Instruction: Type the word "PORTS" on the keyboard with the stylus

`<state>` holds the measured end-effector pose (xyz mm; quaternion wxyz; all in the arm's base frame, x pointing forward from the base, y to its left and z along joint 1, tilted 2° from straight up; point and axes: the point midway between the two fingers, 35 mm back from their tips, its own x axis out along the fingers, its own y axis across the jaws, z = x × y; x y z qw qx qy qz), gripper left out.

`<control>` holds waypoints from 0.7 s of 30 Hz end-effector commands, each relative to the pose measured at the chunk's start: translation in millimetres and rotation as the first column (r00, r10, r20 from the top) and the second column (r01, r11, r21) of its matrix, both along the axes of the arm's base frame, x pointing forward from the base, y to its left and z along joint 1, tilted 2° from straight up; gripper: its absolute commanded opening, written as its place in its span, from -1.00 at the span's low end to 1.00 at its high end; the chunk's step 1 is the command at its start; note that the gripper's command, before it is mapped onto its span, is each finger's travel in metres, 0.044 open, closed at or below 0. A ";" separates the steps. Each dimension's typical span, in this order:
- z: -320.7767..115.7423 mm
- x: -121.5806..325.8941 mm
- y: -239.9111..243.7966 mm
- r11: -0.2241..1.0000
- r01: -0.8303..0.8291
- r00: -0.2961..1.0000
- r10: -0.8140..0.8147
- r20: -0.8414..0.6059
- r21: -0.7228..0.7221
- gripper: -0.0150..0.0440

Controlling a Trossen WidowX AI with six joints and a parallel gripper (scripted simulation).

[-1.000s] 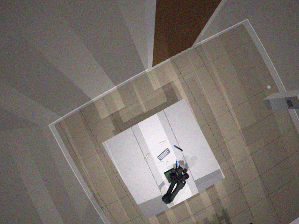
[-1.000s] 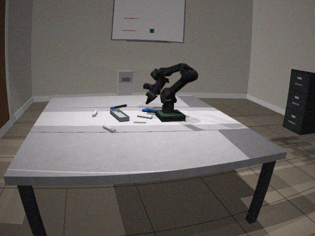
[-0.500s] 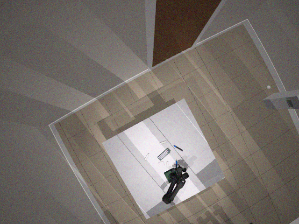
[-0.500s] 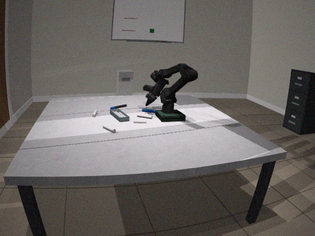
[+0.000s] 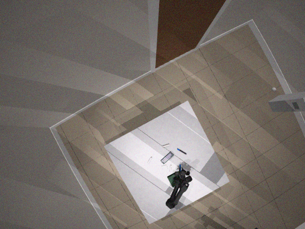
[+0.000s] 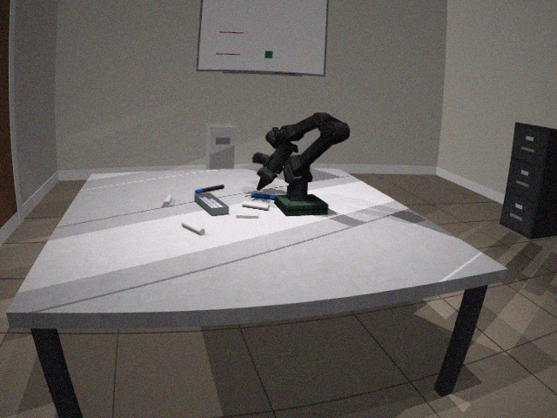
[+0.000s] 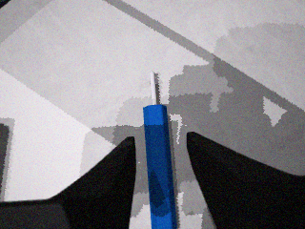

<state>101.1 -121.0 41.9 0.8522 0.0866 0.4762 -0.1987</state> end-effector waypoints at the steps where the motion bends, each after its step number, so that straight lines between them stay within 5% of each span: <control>1: -4.0 -0.4 0.6 1.000 0.003 1.000 -0.003 -0.001 0.005 0.02; 21: -18.8 -0.3 -0.1 1.000 0.003 1.000 -0.003 -0.001 0.005 0.02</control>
